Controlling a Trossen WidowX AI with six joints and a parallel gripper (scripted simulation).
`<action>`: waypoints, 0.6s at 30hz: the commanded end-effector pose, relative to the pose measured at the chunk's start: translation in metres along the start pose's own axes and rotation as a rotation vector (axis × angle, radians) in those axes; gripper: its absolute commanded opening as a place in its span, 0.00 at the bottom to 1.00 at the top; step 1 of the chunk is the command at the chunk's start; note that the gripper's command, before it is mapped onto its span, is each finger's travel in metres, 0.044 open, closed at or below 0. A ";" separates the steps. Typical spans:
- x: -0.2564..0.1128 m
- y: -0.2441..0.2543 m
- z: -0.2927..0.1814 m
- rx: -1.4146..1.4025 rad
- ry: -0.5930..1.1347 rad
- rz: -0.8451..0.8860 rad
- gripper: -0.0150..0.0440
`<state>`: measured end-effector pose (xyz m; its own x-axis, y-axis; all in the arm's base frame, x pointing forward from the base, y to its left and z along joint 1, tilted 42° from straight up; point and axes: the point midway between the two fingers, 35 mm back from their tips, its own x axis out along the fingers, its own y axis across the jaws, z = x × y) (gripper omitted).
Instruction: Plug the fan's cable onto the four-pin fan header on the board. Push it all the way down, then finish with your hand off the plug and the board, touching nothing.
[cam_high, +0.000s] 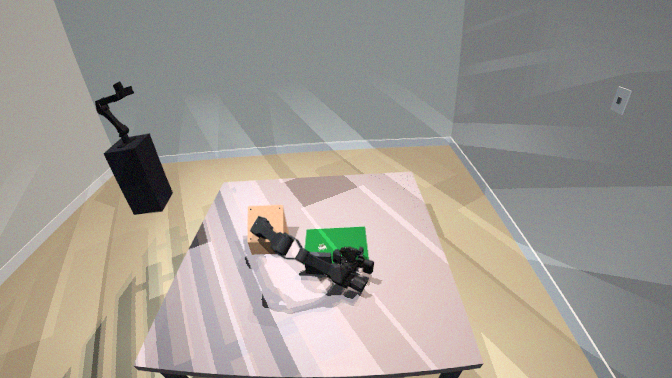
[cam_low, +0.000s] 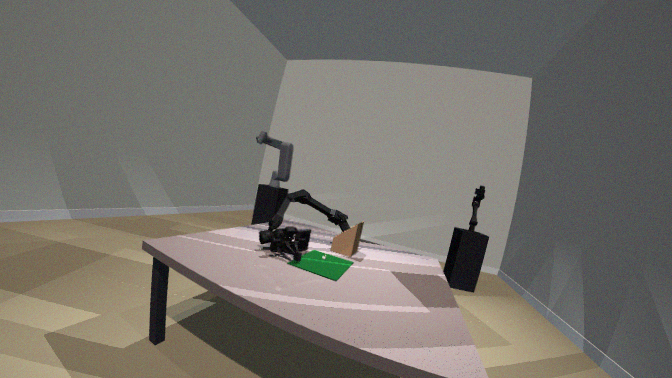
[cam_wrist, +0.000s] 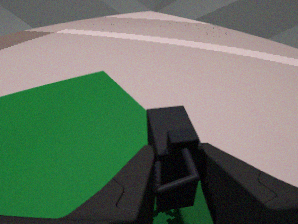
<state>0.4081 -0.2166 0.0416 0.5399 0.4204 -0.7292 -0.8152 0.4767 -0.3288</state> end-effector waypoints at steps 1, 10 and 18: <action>0.002 -0.001 -0.005 -0.003 -0.004 -0.001 0.25; 0.003 -0.001 -0.011 -0.003 -0.004 -0.001 0.25; 0.002 0.000 -0.010 0.000 0.001 0.000 0.25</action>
<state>0.4070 -0.2239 0.0338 0.5400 0.4198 -0.7295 -0.8151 0.4768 -0.3290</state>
